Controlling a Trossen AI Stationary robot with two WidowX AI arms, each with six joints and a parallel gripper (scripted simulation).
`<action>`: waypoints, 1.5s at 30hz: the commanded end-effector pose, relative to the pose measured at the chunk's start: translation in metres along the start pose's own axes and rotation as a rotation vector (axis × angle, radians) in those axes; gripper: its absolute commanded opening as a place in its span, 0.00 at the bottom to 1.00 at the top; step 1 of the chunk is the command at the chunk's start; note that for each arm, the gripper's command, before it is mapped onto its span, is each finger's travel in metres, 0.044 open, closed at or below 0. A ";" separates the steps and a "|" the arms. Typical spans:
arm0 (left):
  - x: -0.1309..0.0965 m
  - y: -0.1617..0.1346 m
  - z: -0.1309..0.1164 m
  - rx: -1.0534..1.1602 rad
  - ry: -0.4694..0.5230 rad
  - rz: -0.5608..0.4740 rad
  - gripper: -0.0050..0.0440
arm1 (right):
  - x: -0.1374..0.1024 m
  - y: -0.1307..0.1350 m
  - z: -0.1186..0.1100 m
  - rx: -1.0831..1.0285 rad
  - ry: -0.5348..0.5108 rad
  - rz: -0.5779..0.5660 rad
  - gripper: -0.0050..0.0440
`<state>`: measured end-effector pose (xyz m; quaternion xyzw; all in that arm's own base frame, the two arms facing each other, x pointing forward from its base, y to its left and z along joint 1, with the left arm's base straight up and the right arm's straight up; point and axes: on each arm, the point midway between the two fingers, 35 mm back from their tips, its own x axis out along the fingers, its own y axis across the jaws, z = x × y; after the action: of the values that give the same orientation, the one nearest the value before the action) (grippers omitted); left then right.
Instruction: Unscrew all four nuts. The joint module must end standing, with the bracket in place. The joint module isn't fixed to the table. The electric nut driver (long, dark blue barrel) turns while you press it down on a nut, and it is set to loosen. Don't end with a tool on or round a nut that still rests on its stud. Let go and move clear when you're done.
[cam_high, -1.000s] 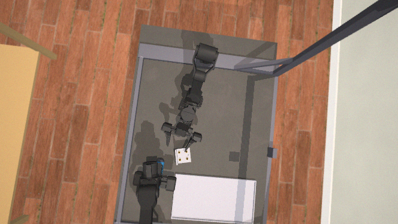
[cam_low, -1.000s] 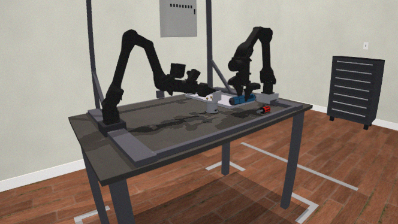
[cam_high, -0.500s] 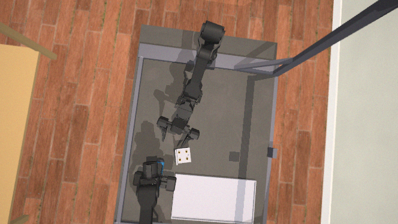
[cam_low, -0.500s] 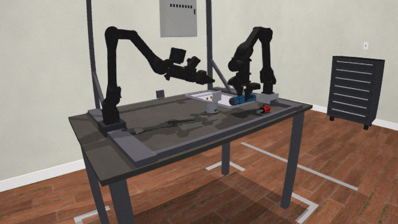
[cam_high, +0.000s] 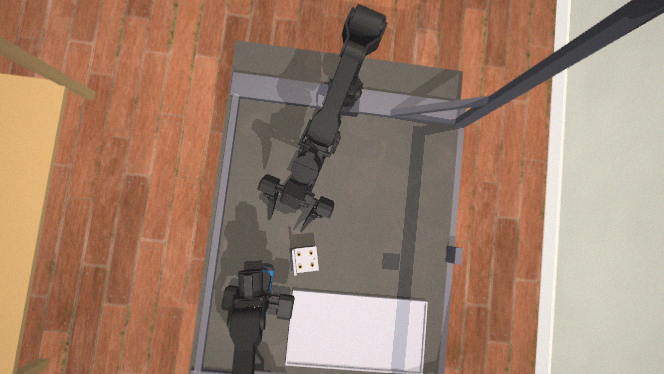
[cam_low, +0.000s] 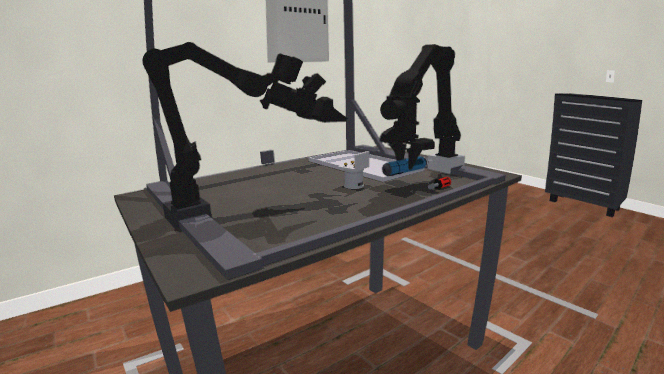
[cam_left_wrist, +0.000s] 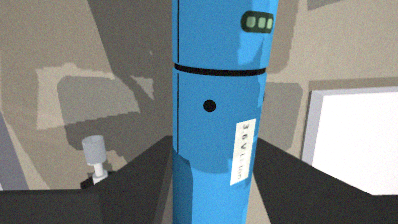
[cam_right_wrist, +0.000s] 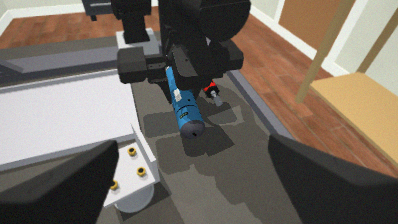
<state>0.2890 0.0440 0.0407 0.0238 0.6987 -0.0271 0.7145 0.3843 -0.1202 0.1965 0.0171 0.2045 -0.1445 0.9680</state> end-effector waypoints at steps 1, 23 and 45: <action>-0.010 0.002 0.009 0.003 -0.041 0.010 0.43 | -0.031 -0.003 0.035 0.015 -0.039 0.008 0.92; 0.008 0.004 0.007 0.003 -0.020 0.005 0.43 | -0.053 -0.005 0.037 0.025 -0.001 0.012 0.92; 0.026 0.004 0.009 0.005 -0.032 0.012 0.43 | -0.051 -0.005 0.030 0.022 0.016 0.011 0.92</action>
<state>0.2928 0.0463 0.0068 0.0262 0.6982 -0.0264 0.7149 0.3487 -0.1143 0.2281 0.0327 0.2301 -0.1420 0.9622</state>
